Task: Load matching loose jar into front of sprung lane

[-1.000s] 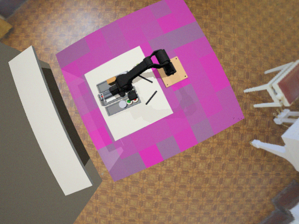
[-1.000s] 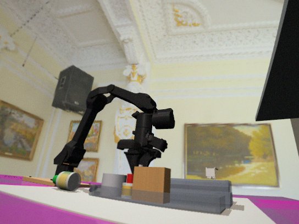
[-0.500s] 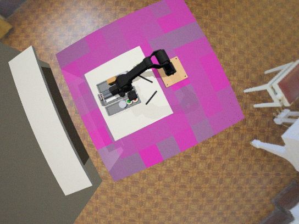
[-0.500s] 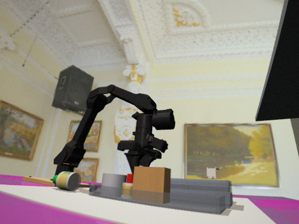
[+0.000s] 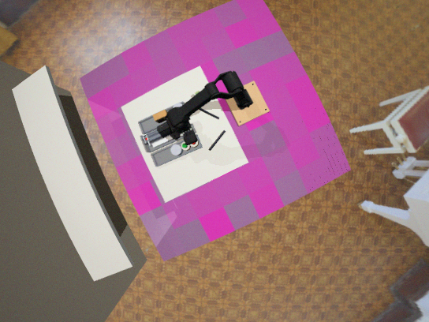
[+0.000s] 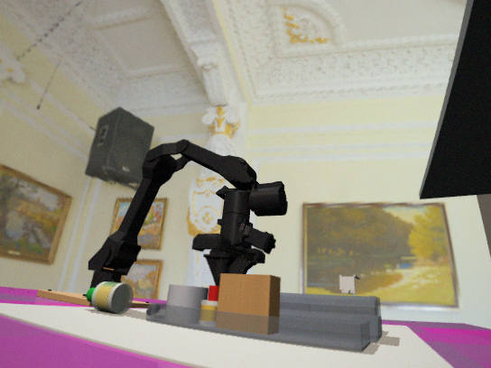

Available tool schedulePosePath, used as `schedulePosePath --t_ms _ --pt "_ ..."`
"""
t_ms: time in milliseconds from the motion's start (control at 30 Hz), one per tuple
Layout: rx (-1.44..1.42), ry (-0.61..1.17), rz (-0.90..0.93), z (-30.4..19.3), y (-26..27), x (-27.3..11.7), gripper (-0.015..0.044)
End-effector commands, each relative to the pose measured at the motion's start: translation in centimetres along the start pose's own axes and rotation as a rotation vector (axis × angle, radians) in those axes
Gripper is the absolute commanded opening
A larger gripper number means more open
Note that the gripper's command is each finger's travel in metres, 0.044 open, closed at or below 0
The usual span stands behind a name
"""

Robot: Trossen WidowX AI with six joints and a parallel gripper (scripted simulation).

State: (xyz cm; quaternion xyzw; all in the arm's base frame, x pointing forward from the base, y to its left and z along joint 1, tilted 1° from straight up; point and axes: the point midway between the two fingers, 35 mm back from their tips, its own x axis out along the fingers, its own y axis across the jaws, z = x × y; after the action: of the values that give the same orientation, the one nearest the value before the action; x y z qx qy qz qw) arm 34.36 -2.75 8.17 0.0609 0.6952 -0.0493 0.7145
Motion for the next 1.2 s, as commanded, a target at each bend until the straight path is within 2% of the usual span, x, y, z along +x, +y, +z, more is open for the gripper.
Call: schedulePosePath --t_ms 0,1167 --pt "-0.003 -0.016 -0.004 0.4 0.0 0.1 0.0" --pt "-0.003 -0.015 -0.004 0.2 -0.1 1.4 0.0"
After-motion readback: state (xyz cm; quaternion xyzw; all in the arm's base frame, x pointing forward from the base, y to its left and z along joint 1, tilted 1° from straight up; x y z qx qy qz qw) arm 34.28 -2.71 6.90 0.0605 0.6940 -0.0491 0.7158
